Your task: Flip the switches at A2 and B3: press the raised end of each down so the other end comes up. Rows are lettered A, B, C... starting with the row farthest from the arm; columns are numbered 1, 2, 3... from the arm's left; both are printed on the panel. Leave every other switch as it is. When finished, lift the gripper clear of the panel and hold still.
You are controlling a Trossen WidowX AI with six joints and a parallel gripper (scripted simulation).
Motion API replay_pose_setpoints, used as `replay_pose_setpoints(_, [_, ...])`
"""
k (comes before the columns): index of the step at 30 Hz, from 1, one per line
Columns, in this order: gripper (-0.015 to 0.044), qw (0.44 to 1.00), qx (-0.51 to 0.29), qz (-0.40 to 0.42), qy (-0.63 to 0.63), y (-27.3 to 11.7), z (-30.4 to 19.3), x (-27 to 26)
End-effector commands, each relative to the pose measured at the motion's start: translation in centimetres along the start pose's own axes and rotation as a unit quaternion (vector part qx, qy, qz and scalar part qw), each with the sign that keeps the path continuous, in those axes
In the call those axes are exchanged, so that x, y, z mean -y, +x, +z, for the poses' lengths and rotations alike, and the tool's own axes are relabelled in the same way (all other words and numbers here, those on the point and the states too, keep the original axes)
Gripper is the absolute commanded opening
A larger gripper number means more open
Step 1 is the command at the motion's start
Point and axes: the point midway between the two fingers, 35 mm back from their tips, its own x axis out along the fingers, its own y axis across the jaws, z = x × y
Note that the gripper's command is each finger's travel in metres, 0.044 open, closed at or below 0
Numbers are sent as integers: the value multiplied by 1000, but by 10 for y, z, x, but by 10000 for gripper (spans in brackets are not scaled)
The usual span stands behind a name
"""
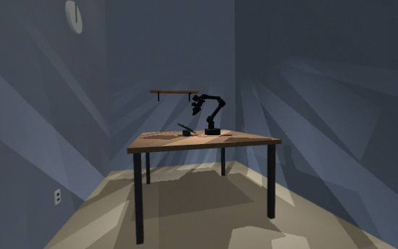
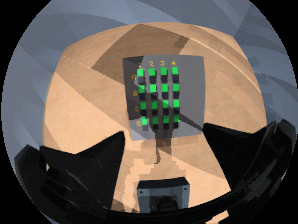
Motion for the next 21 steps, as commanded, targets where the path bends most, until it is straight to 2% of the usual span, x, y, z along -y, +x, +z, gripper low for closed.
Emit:
replay_pose_setpoints(1, [374,1000,0,0,0,1,1,0])
replay_pose_setpoints(11, [111,1000,-1,-11,2,87,66,-5])
replay_pose_setpoints(15, [6,1000,-2,-12,2,94,69,-6])
replay_pose_setpoints(19, [0,1000,-3,-12,2,96,70,-6])
replay_pose_setpoints(21, [0,1000,-8,-12,2,112,70,-5])
